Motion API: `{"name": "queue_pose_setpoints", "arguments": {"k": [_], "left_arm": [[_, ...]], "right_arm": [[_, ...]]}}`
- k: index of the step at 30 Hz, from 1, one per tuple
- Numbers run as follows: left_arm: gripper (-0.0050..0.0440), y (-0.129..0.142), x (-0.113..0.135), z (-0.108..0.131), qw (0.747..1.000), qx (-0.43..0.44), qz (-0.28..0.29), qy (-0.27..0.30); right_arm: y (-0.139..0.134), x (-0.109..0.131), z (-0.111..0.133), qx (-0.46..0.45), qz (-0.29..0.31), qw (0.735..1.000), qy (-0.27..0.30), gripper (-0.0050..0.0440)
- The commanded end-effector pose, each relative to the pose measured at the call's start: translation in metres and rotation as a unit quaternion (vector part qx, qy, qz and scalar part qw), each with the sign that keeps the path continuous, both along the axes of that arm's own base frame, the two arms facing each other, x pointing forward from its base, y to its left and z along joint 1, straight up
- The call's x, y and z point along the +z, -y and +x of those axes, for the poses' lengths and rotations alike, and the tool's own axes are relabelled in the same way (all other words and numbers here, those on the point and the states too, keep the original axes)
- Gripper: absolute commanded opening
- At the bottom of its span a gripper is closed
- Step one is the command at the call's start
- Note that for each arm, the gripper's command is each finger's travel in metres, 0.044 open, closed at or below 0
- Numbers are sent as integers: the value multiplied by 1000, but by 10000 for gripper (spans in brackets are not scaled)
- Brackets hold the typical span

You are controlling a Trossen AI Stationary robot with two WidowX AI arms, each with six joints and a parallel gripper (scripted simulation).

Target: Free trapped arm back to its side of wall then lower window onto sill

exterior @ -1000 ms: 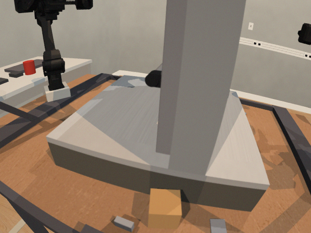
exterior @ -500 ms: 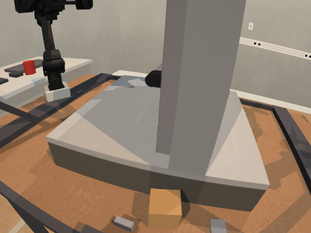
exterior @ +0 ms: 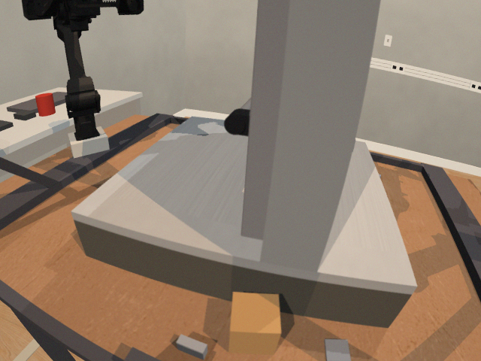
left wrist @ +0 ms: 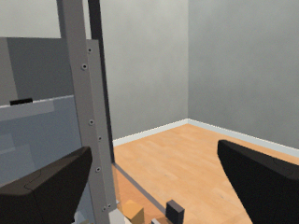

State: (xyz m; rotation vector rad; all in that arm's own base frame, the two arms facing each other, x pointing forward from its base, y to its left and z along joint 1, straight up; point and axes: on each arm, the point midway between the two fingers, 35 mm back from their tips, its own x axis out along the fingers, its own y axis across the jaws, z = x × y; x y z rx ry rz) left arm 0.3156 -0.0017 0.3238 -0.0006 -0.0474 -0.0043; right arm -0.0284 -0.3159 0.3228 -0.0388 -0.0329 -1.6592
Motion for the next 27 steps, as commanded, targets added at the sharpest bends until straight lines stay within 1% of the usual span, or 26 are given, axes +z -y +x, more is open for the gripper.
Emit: {"name": "queue_pose_setpoints", "arguments": {"k": [1, 9, 10, 11, 24, 27], "left_arm": [[400, -1, 14, -1, 1000, -1, -2, 17], [400, -1, 11, 0, 1000, -1, -2, 14], [400, -1, 9, 0, 1000, -1, -1, 12], [400, -1, 10, 0, 1000, -1, -2, 13], [400, -1, 2, 1, 1000, 0, -2, 4], [400, -1, 5, 0, 1000, 0, -1, 8]], "right_arm": [[-4, 16, -2, -5, -19, 1000, -1, 400], [-4, 16, 0, -2, -19, 1000, 0, 400], [-4, 12, 1, -1, -15, 1000, 0, 400], [-4, 15, 1, -1, -18, 1000, 0, 400], [-3, 7, 1, -1, -9, 1000, 1, 400], [-3, 8, 1, -1, -10, 1000, 1, 400]]}}
